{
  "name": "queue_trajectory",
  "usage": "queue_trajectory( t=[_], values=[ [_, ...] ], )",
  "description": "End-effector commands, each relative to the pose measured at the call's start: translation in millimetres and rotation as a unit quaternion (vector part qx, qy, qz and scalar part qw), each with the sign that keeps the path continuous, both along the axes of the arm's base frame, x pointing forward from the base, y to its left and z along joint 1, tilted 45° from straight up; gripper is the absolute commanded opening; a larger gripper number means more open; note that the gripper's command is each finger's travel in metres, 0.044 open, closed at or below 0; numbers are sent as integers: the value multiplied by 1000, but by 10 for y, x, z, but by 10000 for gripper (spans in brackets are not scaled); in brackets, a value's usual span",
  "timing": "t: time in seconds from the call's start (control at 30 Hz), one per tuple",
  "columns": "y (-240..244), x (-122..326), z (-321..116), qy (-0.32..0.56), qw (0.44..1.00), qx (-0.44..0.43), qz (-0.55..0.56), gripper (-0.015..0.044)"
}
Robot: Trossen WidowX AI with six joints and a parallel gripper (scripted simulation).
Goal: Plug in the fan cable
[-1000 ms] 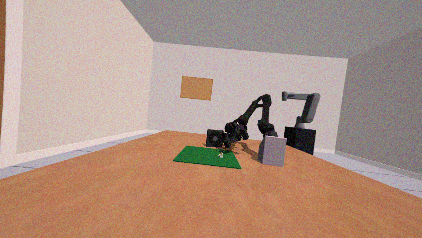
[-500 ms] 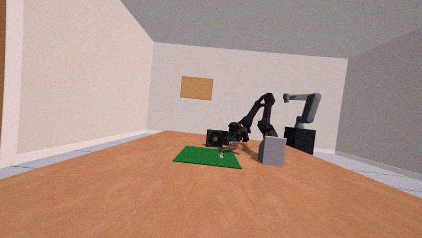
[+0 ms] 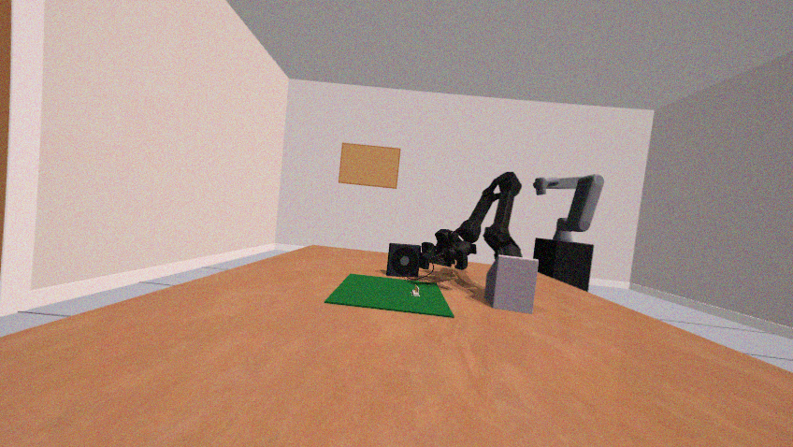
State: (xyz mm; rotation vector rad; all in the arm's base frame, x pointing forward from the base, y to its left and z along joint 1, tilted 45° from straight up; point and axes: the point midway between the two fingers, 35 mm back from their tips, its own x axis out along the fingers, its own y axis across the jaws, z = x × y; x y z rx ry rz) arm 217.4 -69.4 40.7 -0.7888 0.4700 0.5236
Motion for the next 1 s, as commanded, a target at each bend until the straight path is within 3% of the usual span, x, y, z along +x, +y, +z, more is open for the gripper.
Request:
queue_trajectory(
  t=[0.0,0.97],
  values=[
    [19,0,22,-4,1000,-2,2,0],
    [19,11,30,0,1000,-2,3,0]
  ],
)
